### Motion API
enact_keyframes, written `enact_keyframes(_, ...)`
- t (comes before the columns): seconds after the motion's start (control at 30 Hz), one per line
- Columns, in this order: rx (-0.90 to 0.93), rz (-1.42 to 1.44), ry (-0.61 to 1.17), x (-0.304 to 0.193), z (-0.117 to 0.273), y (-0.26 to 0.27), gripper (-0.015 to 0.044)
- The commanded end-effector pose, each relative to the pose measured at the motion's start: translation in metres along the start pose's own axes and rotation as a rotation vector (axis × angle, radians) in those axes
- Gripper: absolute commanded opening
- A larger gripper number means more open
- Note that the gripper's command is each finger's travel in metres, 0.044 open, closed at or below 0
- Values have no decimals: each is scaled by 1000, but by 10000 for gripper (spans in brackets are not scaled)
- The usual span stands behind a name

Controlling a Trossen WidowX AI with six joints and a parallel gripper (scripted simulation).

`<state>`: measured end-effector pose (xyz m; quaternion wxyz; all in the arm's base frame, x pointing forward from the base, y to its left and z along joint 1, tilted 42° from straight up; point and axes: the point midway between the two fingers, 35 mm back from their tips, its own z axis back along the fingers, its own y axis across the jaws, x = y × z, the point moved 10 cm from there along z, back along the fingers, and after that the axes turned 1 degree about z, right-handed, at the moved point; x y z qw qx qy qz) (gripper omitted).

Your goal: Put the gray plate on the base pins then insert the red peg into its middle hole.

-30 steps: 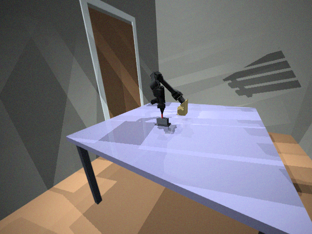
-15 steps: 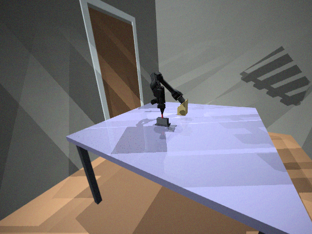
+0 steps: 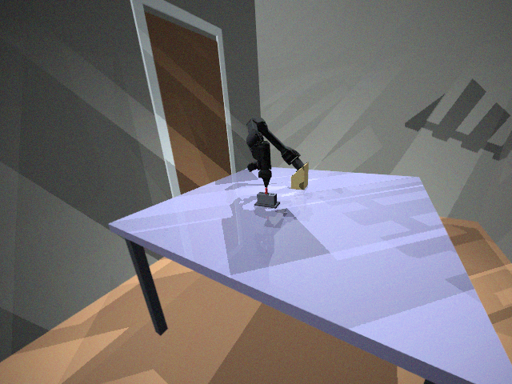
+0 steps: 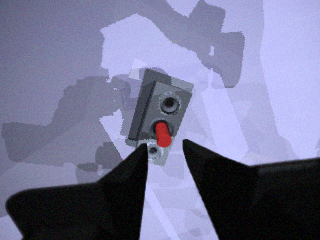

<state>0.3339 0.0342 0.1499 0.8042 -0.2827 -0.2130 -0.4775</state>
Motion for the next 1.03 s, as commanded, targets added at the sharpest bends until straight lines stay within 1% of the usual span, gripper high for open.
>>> enact_keyframes(0.0,1,3,-5,-1,3,0,150)
enact_keyframes(1.0,1,5,-5,-7,19,-4,150)
